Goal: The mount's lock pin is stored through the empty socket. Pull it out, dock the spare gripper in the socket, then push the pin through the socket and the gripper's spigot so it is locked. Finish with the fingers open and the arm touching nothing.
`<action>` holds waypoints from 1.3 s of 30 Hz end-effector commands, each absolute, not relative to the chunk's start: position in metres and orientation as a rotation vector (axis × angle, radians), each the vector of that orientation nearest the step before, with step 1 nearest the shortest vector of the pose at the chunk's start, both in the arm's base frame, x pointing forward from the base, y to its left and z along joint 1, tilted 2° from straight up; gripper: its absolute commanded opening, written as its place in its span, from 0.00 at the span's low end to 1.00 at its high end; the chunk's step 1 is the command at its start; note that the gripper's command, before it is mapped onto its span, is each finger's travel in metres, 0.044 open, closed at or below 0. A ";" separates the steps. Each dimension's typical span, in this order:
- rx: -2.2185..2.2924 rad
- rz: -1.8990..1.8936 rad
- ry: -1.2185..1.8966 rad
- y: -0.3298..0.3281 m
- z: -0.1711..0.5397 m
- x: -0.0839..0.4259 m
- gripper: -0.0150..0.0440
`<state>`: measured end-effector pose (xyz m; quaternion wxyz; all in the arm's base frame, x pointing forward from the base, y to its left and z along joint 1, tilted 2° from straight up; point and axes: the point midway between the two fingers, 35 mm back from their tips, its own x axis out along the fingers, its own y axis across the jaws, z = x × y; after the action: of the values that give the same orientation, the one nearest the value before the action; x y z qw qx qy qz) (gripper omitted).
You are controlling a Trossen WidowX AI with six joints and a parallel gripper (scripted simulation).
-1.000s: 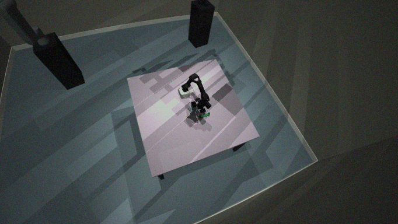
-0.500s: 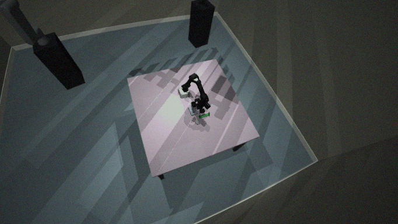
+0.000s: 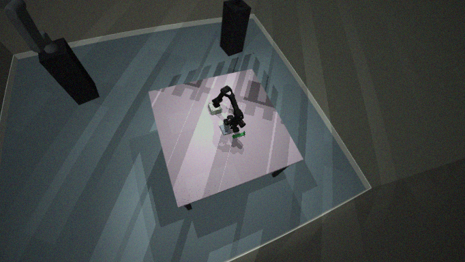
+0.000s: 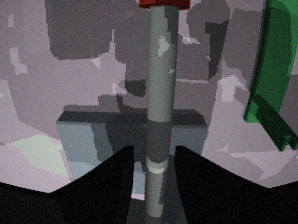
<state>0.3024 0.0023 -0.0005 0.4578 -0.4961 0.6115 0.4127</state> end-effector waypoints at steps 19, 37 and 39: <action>-1.227 1.022 1.511 0.021 0.023 0.305 0.59; -1.241 1.025 1.517 0.044 0.054 0.308 0.59; -1.243 1.025 1.517 0.047 0.058 0.309 0.59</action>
<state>0.3079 0.0414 0.0510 0.4469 -0.5027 0.6132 0.4141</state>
